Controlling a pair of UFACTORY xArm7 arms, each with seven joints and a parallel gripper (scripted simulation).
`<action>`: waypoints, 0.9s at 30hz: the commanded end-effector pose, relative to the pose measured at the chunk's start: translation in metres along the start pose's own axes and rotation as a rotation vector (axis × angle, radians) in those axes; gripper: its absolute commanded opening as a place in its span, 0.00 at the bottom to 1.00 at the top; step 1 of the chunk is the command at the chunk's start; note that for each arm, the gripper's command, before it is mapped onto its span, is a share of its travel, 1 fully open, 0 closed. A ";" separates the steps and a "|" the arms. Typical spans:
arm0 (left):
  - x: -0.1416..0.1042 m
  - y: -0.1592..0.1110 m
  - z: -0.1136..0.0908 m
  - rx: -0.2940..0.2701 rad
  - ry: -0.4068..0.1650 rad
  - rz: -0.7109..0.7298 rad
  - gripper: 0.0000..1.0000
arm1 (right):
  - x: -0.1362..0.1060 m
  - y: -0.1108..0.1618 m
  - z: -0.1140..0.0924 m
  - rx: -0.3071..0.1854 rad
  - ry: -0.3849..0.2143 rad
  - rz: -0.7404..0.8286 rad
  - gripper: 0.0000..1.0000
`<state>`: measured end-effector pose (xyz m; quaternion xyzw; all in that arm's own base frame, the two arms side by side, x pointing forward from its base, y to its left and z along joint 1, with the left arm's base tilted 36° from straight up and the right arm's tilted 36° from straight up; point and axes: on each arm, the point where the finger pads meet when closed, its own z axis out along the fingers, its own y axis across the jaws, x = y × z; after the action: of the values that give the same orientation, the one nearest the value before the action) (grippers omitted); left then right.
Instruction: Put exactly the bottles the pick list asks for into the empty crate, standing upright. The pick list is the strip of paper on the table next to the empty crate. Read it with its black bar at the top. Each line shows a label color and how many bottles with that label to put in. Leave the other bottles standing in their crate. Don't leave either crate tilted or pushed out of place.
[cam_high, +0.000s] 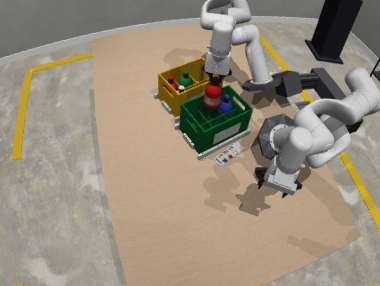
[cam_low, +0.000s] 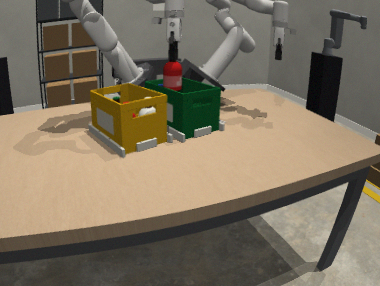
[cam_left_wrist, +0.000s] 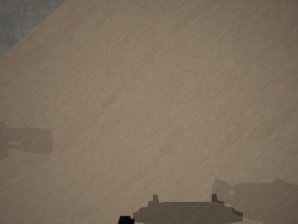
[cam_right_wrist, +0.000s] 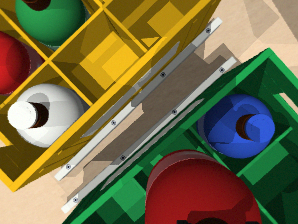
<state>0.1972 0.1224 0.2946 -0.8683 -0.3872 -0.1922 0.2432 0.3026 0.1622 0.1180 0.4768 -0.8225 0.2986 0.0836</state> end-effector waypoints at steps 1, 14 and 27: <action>0.001 0.000 -0.001 -0.001 0.003 -0.001 1.00 | -0.001 0.000 0.002 0.001 -0.004 0.000 0.00; 0.001 0.000 -0.001 -0.001 0.003 -0.001 1.00 | -0.001 0.000 0.013 0.001 -0.003 0.000 0.00; 0.001 0.000 -0.001 -0.001 0.003 -0.001 1.00 | -0.001 0.000 0.026 0.001 -0.003 0.000 0.00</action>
<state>0.1972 0.1224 0.2946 -0.8683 -0.3872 -0.1922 0.2432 0.3061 0.1478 0.0979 0.4767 -0.8225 0.2987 0.0838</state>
